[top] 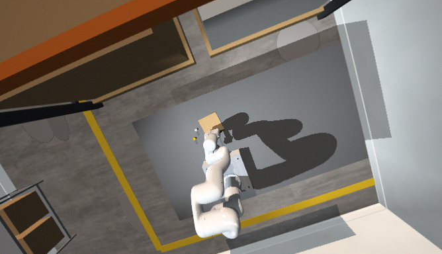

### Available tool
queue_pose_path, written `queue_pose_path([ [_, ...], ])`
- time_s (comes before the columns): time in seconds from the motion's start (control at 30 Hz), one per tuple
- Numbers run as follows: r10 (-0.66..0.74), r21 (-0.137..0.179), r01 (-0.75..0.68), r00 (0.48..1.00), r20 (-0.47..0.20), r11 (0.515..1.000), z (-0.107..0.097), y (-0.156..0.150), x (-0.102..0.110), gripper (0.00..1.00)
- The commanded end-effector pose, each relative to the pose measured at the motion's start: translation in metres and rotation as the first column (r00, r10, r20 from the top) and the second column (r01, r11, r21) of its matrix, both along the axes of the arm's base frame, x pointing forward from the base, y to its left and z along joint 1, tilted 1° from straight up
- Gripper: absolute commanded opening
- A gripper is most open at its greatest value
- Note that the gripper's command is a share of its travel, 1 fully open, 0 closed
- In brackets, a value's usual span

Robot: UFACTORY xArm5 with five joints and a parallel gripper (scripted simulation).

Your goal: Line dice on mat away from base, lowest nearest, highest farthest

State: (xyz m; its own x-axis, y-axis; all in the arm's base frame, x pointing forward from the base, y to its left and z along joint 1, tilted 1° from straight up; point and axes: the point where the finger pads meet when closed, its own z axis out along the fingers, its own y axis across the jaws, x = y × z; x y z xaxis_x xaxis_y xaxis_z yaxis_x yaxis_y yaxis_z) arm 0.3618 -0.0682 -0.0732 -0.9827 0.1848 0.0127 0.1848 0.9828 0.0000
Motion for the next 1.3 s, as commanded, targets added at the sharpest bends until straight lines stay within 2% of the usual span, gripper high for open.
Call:
queue_pose_path([
  [0.0, 0.000, -0.001, 0.000, 1.000, 0.003, 1.000, 0.001, 0.000, 0.001, 0.31],
  [0.17, 0.000, -0.001, 0.000, 1.000, 0.003, 1.000, 0.008, -0.001, 0.001, 0.31],
  [0.33, 0.000, -0.001, 0.000, 1.000, 0.003, 1.000, 0.028, -0.001, 0.001, 0.31],
  [0.4, 0.000, -0.001, 0.000, 1.000, 0.003, 1.000, 0.028, -0.001, 0.001, 0.31],
  [0.77, 0.000, 0.000, 0.000, 1.000, 0.003, 1.000, 0.082, -0.002, 0.002, 0.31],
  [1.07, 0.000, 0.000, 0.000, 1.000, 0.003, 1.000, 0.090, -0.002, 0.002, 0.31],
  [1.1, 0.000, 0.000, 0.000, 1.000, 0.003, 1.000, 0.090, -0.002, 0.002, 1.00],
  [1.27, 0.000, 0.000, 0.000, 1.000, 0.003, 1.000, 0.090, -0.002, 0.002, 1.00],
])
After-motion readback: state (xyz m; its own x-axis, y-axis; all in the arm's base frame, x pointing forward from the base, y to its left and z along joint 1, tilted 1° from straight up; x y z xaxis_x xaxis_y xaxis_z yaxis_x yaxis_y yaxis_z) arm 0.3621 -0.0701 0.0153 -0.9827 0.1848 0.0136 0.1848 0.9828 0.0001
